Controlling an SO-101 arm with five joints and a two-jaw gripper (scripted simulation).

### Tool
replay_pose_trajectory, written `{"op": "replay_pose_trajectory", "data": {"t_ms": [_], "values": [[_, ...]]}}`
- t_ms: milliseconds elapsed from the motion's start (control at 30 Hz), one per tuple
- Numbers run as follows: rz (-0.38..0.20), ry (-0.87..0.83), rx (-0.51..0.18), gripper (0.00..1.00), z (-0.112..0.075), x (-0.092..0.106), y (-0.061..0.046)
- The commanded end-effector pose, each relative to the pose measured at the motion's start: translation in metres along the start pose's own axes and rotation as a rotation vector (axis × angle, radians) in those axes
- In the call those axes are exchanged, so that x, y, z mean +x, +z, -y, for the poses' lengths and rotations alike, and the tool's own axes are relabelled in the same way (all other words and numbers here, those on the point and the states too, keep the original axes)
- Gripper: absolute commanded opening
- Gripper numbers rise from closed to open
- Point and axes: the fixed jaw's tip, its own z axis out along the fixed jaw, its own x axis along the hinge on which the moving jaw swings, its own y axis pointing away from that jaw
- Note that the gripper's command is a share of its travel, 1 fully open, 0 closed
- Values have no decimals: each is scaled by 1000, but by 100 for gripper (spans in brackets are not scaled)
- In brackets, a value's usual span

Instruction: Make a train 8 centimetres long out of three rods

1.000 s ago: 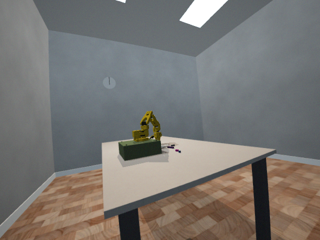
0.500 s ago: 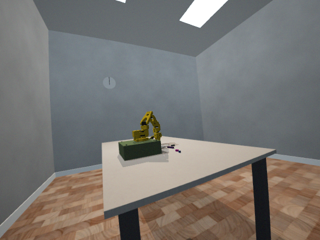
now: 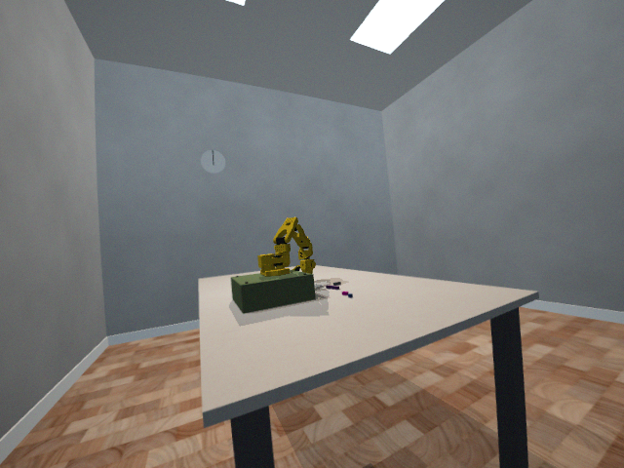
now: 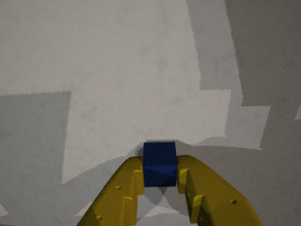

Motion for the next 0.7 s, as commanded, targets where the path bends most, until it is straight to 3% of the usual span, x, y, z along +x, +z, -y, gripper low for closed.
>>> {"op": "replay_pose_trajectory", "data": {"t_ms": [0, 667], "values": [[4, -2, 9, 0, 3, 1, 2], [4, -2, 9, 2, 3, 1, 2]]}}
